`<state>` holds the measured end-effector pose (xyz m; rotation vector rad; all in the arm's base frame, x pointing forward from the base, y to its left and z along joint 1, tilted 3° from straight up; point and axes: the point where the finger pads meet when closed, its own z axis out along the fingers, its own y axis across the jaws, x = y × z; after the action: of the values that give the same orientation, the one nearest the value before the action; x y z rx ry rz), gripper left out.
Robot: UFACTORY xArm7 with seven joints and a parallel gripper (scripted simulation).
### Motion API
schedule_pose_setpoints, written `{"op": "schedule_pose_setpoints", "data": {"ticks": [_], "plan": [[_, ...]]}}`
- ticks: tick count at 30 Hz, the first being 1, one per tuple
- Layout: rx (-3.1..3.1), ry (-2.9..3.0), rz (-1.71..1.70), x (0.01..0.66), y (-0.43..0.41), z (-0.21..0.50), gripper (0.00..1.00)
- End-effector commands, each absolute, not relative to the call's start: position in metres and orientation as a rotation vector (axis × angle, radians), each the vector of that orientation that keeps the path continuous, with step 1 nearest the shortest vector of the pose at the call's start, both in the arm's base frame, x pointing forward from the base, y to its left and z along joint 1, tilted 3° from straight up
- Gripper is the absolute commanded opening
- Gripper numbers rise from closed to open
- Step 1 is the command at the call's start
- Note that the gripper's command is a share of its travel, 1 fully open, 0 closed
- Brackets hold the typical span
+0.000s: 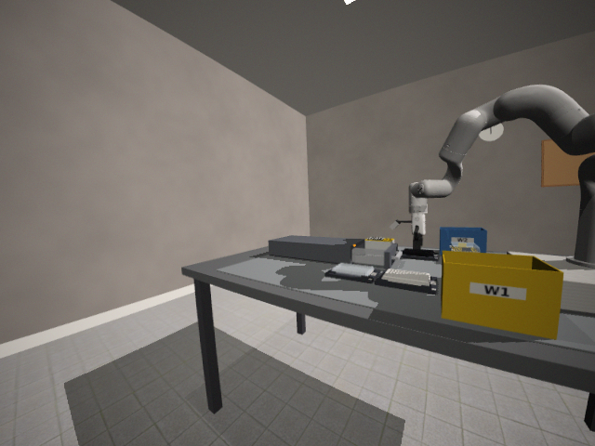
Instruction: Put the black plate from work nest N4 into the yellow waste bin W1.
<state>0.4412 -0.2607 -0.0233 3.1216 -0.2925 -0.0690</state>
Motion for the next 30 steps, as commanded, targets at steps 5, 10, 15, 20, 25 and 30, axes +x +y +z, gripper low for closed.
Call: {"op": "schedule_pose_setpoints", "data": {"ticks": [5, 10, 15, 20, 25, 30], "plan": [[3.12, -0.293, -0.063, 0.442, -0.262, -0.025, 1.0], [3.12, -0.293, -0.063, 0.442, -0.262, -0.027, 1.0], [3.12, -0.293, -0.063, 0.442, -0.262, -0.03, 1.0], [3.12, -0.293, -0.063, 0.442, -0.262, -0.034, 1.0], [3.12, -0.293, -0.063, 0.442, -0.262, -0.037, 1.0], [3.12, -0.293, -0.063, 0.442, -0.262, -0.039, 1.0]]}}
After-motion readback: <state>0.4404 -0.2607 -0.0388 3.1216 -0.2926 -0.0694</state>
